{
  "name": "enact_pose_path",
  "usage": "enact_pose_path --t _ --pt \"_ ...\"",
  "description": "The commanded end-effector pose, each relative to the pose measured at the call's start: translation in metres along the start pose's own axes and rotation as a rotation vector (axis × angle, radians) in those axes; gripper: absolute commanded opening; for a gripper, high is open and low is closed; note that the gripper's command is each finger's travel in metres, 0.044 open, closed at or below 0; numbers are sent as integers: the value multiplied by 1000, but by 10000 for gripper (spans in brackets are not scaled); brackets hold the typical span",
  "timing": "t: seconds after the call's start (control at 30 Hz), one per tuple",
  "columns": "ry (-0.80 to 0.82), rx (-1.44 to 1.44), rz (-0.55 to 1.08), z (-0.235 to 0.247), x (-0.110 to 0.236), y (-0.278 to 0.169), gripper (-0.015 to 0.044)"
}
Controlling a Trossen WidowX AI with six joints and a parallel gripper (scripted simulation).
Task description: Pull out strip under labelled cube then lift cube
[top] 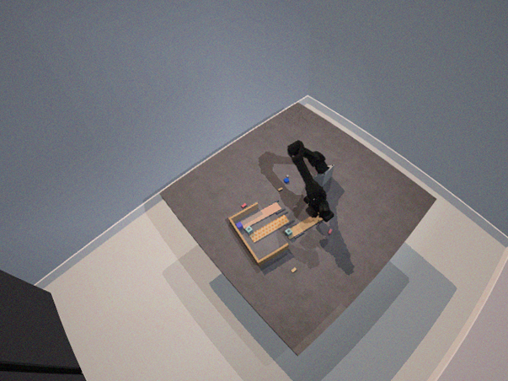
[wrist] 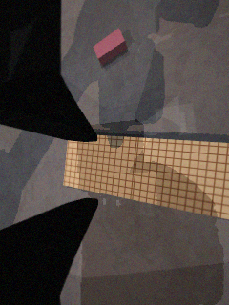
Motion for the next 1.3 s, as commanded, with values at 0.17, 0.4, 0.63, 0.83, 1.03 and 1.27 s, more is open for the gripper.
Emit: enact_pose_path --t 0.17,0.4,0.63,0.83,1.03,1.27 --pt "2 9 -7 -3 4 34 440" --pt "2 8 -8 -5 7 55 440" --pt "2 7 -9 -7 11 77 440" --pt "1 7 -10 -9 15 97 440" --pt "1 6 -10 -11 18 116 440" --pt "1 5 -11 -13 21 139 440"
Point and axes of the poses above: the point midway between the two fingers, 35 mm back from their tips, its own x axis back along the fingers, its own z axis across the jaws, y = z × x, the point moved 4 cm from there along x, back along the fingers, and after that the axes turned 4 degrees about -x, right-handed, at the moved point
